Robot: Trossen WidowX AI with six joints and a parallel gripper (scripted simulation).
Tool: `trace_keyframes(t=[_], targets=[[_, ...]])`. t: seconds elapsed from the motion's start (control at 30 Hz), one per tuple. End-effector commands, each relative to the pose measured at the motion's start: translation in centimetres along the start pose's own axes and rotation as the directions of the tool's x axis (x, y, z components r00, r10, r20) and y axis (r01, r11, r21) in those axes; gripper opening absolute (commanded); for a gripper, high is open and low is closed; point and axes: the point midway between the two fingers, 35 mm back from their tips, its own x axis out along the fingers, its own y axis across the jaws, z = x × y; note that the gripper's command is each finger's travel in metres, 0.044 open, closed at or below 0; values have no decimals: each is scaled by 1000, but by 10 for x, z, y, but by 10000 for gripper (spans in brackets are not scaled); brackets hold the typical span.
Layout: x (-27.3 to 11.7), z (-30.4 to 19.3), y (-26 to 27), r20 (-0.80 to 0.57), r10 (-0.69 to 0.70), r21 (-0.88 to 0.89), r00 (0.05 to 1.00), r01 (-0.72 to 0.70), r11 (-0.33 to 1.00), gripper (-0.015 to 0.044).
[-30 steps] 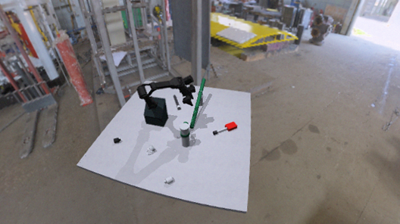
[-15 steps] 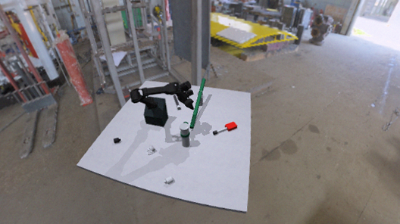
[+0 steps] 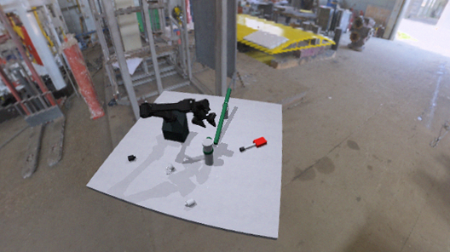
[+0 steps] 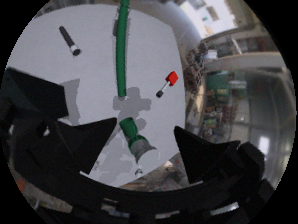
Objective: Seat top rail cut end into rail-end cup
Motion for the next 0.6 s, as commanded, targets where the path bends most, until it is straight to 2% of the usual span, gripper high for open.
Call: trace_keyframes(t=[0.0, 0.57], targets=[[-2, -36, 24, 4, 24, -453, 1000, -19, 892, 440], [0, -36, 25, 4, 24, -452, 1000, -19, 892, 440]])
